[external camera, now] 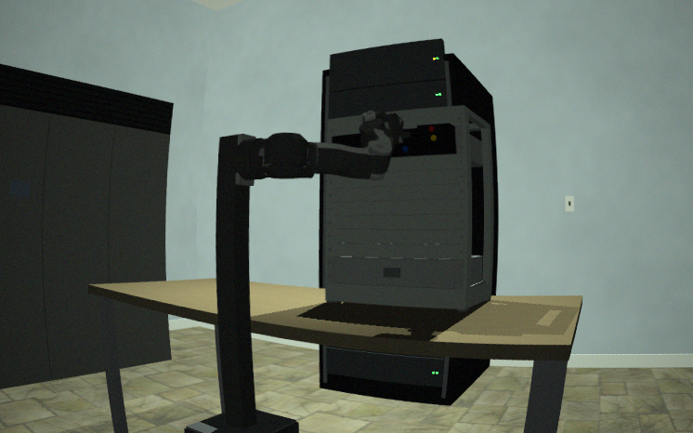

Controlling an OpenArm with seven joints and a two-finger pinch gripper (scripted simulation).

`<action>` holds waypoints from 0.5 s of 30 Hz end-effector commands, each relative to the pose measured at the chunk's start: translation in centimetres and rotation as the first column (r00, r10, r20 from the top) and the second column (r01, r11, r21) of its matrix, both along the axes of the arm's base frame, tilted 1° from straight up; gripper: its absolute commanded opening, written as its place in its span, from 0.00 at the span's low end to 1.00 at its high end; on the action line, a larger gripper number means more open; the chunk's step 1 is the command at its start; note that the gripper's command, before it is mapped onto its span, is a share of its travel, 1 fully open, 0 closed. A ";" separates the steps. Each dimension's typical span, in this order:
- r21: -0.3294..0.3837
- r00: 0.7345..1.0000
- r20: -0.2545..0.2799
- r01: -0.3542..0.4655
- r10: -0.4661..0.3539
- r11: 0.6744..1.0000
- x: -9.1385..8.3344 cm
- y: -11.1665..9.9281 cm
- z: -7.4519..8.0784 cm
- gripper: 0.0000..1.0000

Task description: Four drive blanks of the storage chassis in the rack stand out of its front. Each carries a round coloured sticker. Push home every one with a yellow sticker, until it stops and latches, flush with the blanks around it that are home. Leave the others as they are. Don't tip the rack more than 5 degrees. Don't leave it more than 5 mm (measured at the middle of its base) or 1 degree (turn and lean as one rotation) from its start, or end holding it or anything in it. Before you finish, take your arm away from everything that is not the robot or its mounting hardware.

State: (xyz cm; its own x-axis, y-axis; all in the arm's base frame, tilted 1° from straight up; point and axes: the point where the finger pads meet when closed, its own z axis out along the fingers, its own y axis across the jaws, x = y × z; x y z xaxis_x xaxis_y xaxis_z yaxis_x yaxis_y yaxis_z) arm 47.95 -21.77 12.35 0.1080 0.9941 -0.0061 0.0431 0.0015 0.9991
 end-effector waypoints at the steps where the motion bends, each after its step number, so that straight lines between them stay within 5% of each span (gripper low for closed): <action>1: -0.005 1.000 0.026 -0.006 0.007 1.000 -0.1 0.2 0.7 0.00; 15: -0.005 1.000 0.025 -0.007 0.007 1.000 0.9 0.1 0.9 0.00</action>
